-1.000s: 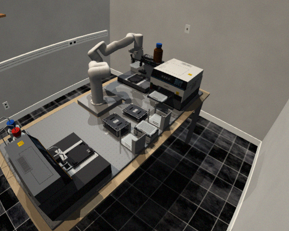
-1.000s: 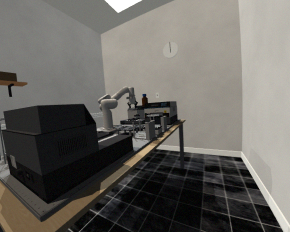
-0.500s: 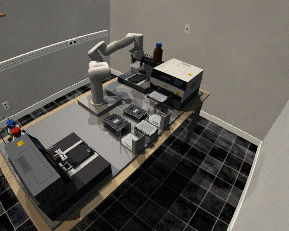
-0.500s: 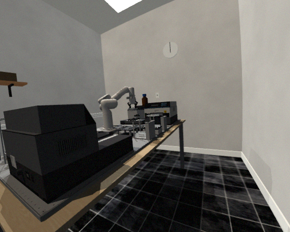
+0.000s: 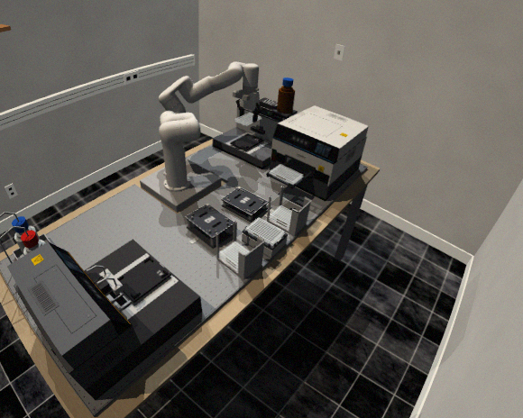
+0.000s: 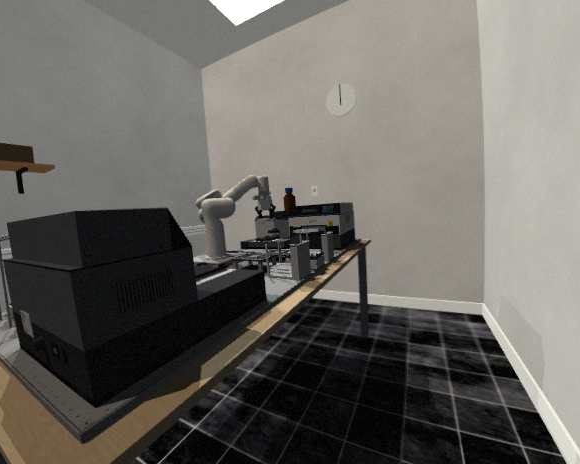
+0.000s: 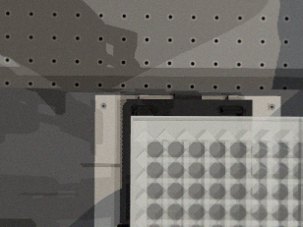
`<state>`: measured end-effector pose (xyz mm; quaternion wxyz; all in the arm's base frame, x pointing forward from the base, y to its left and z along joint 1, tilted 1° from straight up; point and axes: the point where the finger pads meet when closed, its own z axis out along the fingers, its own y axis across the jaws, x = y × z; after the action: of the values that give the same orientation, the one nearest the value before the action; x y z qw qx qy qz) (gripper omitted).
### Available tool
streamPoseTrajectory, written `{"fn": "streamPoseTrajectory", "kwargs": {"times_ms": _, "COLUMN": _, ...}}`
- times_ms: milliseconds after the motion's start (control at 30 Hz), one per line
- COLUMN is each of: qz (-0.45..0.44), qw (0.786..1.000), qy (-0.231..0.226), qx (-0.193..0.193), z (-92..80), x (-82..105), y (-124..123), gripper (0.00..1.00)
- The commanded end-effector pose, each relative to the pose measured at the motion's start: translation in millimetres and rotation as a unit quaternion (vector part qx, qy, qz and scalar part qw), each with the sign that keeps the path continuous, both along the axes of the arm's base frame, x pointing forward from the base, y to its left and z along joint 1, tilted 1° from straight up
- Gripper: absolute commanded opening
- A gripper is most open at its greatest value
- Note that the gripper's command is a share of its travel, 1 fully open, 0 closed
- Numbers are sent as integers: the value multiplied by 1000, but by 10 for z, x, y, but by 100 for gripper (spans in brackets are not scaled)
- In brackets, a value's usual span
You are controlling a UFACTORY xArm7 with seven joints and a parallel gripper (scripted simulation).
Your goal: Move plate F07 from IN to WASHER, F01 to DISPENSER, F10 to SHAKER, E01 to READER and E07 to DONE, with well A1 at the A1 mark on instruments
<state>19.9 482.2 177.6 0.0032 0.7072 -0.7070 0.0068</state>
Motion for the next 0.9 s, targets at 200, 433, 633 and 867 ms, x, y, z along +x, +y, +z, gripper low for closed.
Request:
{"fn": "streamPoseTrajectory", "kwargs": {"times_ms": 200, "qz": 0, "qw": 1000, "qy": 0, "qx": 2, "z": -98, "x": 0, "y": 3, "gripper": 0}}
{"fn": "streamPoseTrajectory", "kwargs": {"times_ms": 433, "qz": 0, "qw": 1000, "qy": 0, "qx": 2, "z": -191, "x": 0, "y": 2, "gripper": 0}}
{"fn": "streamPoseTrajectory", "kwargs": {"times_ms": 633, "qz": 0, "qw": 1000, "qy": 0, "qx": 2, "z": -244, "x": 0, "y": 1, "gripper": 0}}
{"fn": "streamPoseTrajectory", "kwargs": {"times_ms": 867, "qz": 0, "qw": 1000, "qy": 0, "qx": 2, "z": -338, "x": 1, "y": 0, "gripper": 0}}
